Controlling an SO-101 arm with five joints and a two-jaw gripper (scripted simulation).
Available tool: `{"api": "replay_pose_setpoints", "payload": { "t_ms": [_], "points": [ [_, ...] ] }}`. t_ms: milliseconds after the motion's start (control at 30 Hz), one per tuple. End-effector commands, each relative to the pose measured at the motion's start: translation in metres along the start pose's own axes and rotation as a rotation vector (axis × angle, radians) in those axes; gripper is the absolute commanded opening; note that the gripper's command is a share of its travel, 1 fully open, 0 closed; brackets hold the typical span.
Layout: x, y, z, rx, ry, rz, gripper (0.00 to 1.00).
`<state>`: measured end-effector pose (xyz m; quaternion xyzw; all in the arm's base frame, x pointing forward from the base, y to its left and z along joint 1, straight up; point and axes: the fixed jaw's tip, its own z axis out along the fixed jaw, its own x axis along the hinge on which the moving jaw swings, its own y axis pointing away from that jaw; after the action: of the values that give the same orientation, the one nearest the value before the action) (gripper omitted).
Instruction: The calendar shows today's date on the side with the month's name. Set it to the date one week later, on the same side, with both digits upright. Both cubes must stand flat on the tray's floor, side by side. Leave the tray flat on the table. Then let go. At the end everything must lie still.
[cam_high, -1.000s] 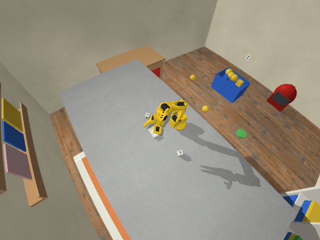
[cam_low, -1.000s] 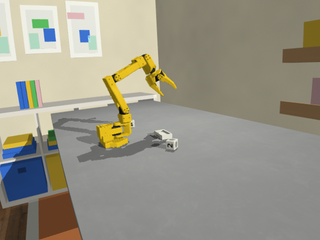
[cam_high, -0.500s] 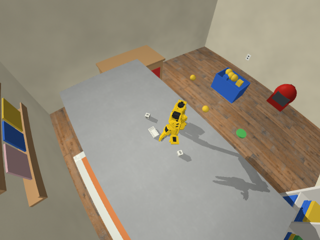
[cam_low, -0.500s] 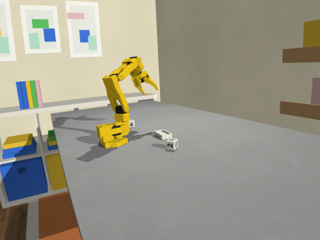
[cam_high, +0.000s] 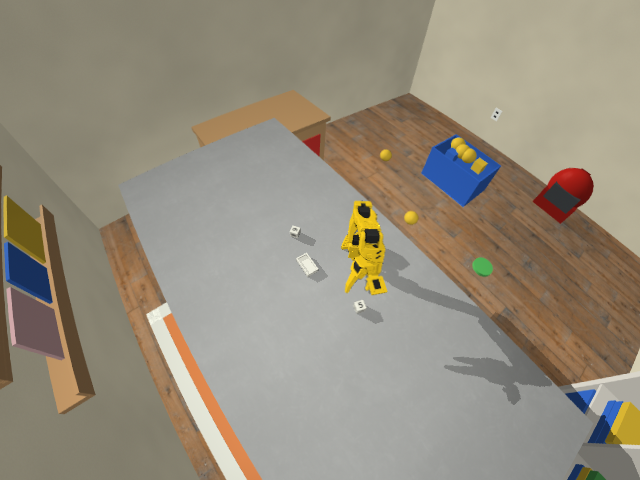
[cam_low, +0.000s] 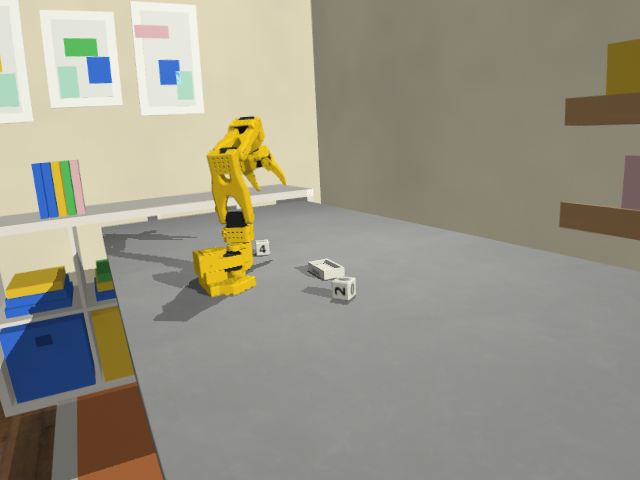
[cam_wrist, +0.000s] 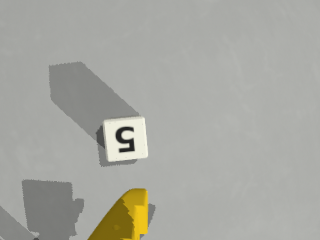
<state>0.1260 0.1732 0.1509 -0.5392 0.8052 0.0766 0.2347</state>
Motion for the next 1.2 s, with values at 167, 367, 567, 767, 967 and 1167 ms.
{"api": "replay_pose_setpoints", "payload": {
  "t_ms": [167, 367, 567, 767, 967, 1167],
  "points": [
    [-0.013, 0.019, -0.005, -0.037, -0.06, -0.013, 0.35],
    [-0.015, 0.026, -0.005, -0.054, -0.063, -0.017, 0.35],
    [-0.015, 0.027, -0.005, -0.057, -0.063, -0.018, 0.35],
    [-0.014, 0.028, -0.004, -0.059, -0.054, -0.019, 0.35],
    [-0.008, 0.03, 0.014, -0.074, 0.04, -0.022, 0.35],
    [0.004, 0.033, 0.039, -0.097, 0.183, -0.026, 0.35]
  ]
}}
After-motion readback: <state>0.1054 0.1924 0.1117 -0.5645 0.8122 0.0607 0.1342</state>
